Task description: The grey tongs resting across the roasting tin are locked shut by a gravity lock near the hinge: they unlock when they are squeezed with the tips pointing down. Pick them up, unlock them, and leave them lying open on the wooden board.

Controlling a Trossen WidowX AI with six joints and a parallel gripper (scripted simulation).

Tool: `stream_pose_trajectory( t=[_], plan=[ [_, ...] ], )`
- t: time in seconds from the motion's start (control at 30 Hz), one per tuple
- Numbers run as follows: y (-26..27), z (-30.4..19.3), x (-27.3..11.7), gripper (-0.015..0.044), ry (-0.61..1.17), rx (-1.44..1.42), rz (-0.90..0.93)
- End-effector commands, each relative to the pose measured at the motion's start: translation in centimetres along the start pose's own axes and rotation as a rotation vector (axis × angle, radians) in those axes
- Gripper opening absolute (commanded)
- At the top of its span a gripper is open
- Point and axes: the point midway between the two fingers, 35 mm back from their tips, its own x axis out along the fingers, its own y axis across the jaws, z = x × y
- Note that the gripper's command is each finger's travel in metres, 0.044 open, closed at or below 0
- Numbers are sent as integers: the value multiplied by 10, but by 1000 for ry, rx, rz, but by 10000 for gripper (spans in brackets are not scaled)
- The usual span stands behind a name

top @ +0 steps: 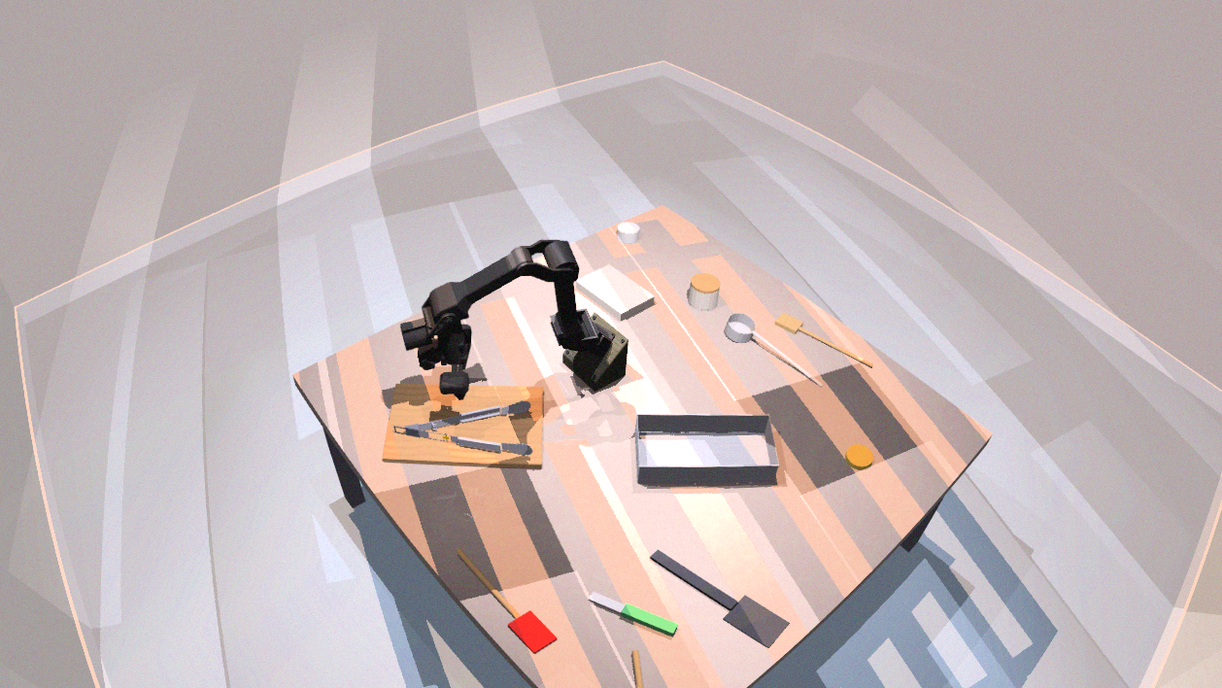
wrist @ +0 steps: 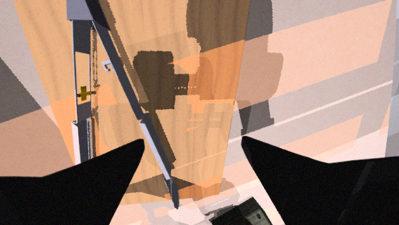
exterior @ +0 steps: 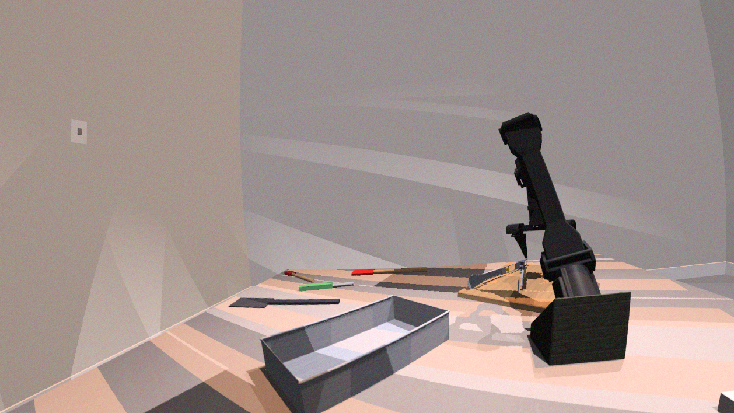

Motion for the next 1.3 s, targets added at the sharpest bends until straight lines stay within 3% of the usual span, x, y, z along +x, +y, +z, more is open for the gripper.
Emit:
stream_pose_trajectory(
  t=[0.0, 0.33, 0.5, 0.73, 1.27],
  plan=[
    [-27, -6, -23, 440, 3, -7, 13],
    [-60, -25, -65, 440, -67, 29, 58],
    [-62, -26, -68, 440, -77, 32, 61],
    [-58, -26, -102, 440, -159, 73, -49],
    [-58, -26, -102, 440, -159, 73, -49]
  ],
)
